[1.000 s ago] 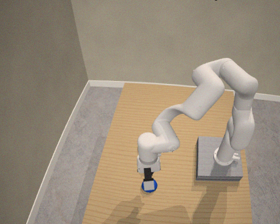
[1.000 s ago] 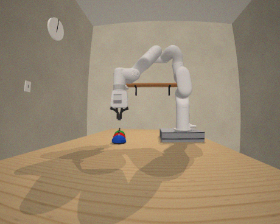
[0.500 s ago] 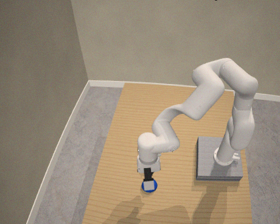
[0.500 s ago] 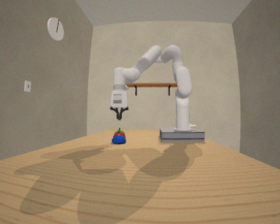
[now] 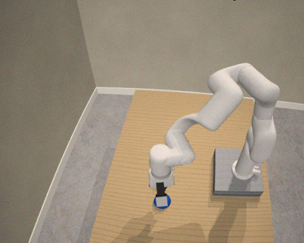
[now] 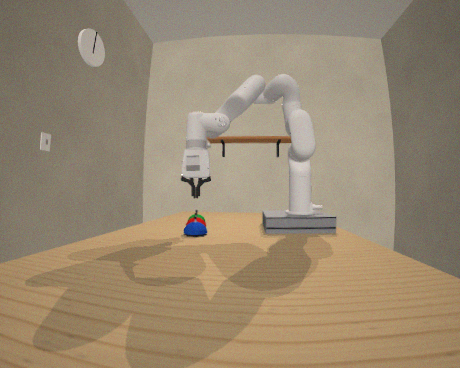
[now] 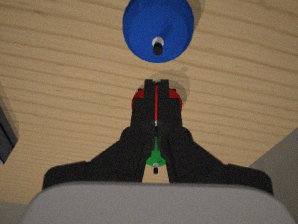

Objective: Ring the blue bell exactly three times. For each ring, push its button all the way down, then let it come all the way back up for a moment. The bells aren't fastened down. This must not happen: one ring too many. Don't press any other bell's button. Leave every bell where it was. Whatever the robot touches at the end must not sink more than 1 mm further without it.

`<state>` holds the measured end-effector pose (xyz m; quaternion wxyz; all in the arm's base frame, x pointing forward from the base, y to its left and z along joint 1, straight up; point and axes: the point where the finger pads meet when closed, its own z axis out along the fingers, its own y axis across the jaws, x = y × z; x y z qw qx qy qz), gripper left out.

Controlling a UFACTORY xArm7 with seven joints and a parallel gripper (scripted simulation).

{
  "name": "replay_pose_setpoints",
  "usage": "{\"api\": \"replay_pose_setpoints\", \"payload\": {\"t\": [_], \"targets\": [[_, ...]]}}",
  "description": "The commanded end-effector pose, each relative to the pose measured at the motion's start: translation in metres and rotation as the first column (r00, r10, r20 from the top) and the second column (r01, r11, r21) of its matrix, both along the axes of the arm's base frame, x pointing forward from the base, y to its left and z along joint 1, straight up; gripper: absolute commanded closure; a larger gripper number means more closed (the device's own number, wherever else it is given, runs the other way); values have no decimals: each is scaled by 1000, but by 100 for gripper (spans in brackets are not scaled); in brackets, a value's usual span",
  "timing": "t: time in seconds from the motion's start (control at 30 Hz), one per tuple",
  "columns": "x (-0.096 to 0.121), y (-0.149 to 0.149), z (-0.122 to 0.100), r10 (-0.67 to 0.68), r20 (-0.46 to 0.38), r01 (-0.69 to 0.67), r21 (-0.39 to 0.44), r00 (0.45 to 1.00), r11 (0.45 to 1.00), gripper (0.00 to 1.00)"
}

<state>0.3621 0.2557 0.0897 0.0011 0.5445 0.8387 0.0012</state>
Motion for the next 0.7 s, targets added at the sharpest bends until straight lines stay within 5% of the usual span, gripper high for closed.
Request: {"api": "replay_pose_setpoints", "payload": {"t": [0.0,0.67], "targets": [[1,1,-2,0,3,0,2,1000,1000,100],[2,1,-31,0,3,0,2,1000,1000,100]]}}
